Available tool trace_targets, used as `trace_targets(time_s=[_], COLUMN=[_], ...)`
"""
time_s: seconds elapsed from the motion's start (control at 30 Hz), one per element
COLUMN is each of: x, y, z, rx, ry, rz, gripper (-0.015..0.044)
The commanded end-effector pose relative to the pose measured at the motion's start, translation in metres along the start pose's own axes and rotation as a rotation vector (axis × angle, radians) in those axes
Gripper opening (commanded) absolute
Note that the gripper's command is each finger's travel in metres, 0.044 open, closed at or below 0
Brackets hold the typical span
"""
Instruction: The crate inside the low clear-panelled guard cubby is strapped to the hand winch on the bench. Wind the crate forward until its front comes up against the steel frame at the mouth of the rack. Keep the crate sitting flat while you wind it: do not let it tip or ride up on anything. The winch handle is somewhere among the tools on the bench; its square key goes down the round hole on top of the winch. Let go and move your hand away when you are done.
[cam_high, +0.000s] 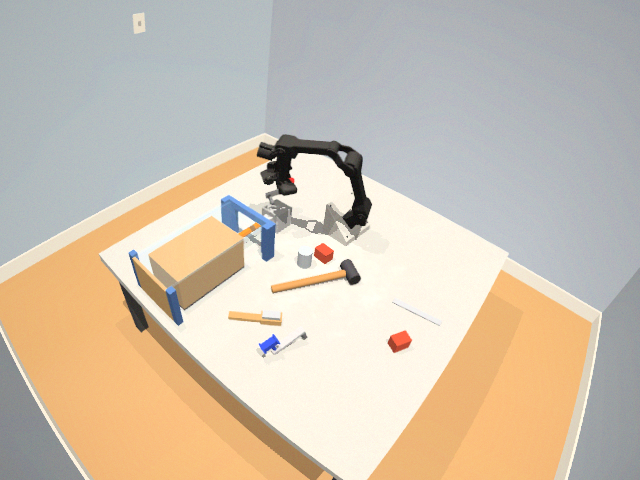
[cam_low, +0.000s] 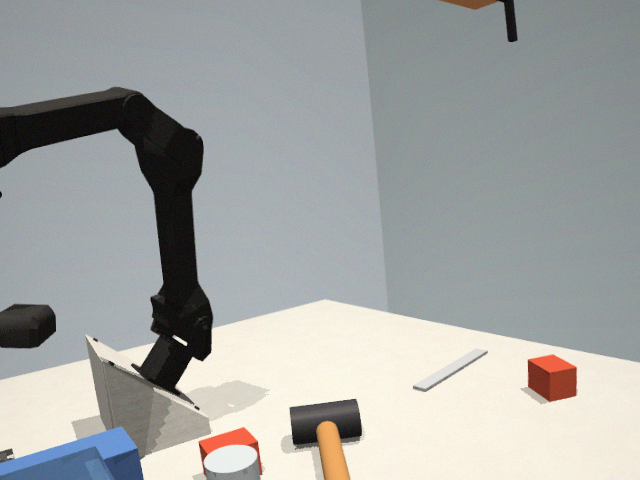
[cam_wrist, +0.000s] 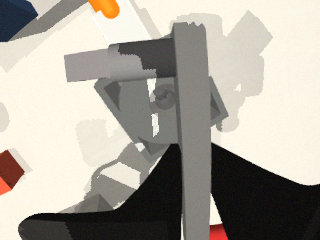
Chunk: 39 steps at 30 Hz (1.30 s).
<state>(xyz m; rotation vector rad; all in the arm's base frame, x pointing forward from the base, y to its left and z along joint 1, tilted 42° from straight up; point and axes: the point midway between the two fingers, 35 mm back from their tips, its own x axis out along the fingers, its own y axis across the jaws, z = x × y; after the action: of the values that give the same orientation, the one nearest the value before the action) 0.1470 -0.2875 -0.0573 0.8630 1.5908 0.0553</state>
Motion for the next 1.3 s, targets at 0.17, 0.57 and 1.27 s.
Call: trace_targets(time_s=[0.17, 0.57, 1.27], x=[-0.0047, -0.0045, -0.0039], y=[-0.0004, -0.0002, 0.0003], z=[0.0003, 0.0005, 0.0008], rx=[0.001, 0.002, 0.002], ry=[-0.012, -0.014, -0.018], rz=[-0.186, -0.384, -0.731], gripper=[0.0, 0.0, 0.0])
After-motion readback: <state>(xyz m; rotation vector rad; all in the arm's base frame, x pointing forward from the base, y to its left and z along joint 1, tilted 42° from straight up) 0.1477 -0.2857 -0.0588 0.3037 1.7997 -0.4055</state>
